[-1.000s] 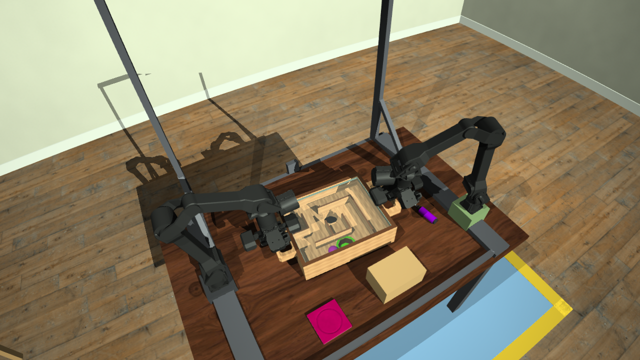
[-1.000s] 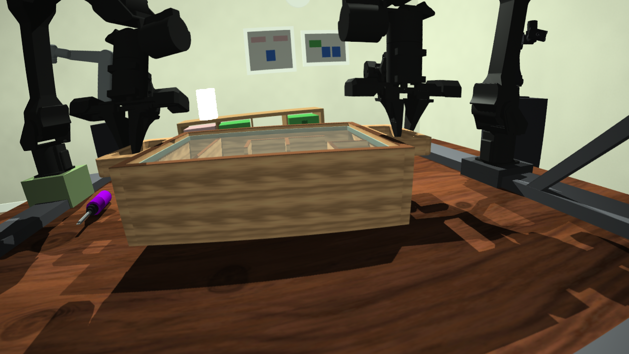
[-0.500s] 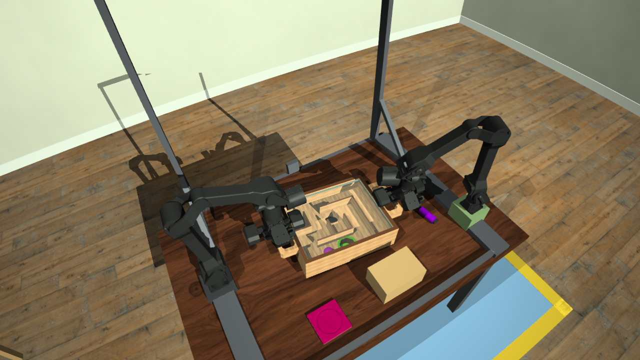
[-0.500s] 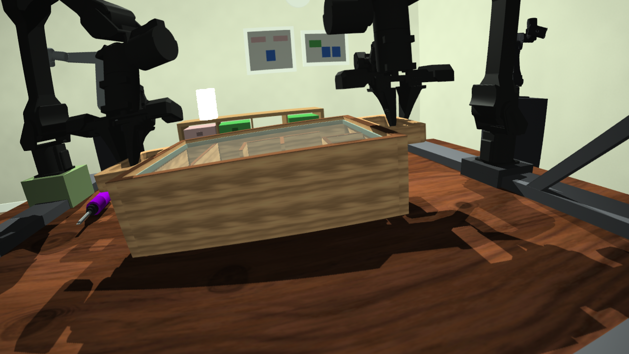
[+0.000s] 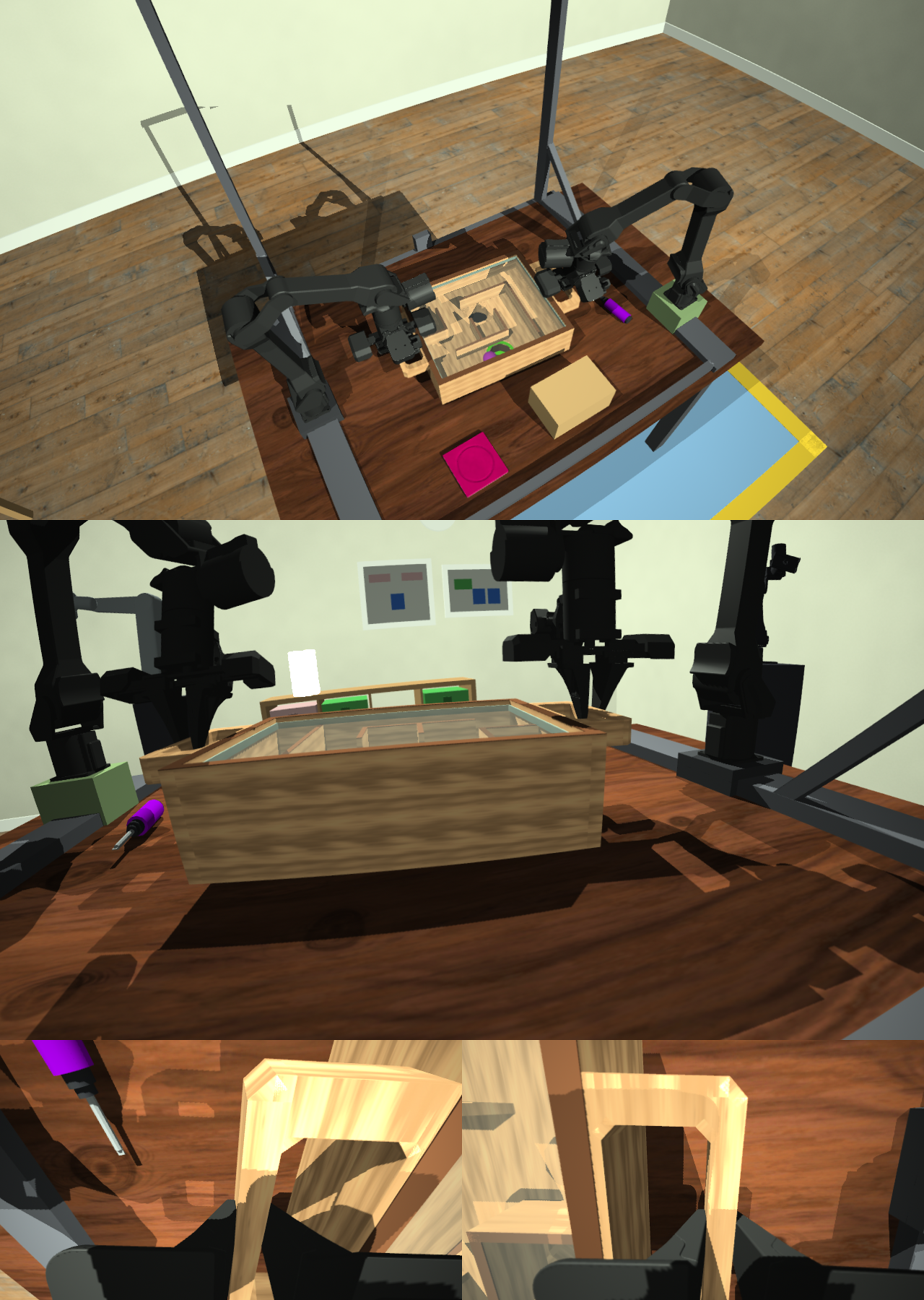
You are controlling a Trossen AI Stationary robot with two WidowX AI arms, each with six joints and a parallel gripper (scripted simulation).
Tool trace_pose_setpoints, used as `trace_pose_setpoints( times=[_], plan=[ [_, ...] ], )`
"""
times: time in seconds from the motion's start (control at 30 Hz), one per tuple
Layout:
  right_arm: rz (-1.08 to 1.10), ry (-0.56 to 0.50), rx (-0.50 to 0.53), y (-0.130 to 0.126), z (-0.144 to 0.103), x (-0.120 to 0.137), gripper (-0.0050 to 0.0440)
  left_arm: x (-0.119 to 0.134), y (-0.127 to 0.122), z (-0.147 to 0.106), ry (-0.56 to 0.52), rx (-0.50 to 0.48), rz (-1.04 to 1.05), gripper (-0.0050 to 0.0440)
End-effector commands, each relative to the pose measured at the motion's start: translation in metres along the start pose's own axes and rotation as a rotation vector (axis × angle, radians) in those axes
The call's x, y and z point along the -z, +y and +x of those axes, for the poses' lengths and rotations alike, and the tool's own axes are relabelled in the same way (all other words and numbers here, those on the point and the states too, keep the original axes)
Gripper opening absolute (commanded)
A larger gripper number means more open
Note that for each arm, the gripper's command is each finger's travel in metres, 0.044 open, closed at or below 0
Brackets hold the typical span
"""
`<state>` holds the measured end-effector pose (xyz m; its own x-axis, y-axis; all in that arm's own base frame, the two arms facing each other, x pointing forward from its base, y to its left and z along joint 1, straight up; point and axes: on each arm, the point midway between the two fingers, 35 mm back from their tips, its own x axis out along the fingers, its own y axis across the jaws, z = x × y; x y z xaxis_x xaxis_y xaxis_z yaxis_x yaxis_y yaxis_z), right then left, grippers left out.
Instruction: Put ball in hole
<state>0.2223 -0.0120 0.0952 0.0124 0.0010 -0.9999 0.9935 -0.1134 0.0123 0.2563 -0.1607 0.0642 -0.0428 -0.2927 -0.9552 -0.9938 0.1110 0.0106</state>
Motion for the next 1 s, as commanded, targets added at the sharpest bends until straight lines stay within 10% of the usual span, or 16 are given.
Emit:
trace_pose_setpoints(
  times=[0.0,0.97],
  plan=[
    [0.001,-0.003,-0.069,-0.002,-0.005,0.001,-0.0050,0.012,-0.006,-0.019,0.027,-0.004,0.013,-0.0050],
    [-0.007,0.005,-0.063,0.004,-0.008,0.002,-0.0050,0.008,0.001,-0.008,0.025,0.012,0.015,-0.0050]
  ],
)
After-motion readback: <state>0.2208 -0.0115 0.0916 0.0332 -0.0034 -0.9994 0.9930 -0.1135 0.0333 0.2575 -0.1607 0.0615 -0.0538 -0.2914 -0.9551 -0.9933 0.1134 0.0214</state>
